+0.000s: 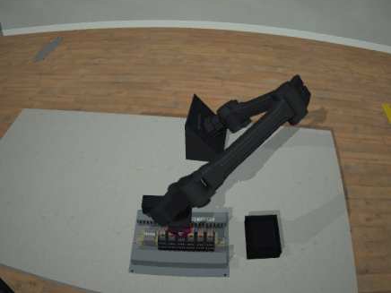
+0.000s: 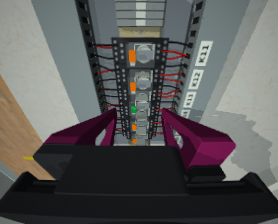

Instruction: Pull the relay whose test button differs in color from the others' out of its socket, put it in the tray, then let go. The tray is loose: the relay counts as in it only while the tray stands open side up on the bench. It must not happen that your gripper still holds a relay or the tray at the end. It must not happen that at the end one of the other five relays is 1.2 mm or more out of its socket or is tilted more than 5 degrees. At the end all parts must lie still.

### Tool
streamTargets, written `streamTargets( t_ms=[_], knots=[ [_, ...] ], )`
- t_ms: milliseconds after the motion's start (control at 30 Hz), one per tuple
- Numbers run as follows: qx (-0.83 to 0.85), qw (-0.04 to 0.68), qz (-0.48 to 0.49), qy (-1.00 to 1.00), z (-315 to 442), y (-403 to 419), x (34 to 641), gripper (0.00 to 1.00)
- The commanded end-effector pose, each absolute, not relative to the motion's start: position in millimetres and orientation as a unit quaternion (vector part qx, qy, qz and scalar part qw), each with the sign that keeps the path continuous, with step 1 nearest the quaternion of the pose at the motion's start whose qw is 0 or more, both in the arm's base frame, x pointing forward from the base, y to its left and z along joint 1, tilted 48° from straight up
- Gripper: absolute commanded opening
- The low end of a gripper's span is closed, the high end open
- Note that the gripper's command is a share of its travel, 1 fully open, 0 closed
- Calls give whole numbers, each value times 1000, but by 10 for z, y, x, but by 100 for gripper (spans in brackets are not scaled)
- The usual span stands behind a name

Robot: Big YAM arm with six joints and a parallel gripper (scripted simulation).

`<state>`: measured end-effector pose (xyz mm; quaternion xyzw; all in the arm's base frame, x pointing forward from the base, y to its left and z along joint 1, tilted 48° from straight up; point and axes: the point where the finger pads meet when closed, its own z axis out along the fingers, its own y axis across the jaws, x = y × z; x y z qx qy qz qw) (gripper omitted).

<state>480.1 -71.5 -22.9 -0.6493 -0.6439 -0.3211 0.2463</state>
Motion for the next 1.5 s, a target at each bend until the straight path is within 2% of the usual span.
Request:
streamTargets(
  t_ms=[0,1467],
  knots=[
    [-653,248,-320,-640,-307,-718,4788,59],
    [-651,250,-318,-642,-527,-427,4816,59]
  ],
)
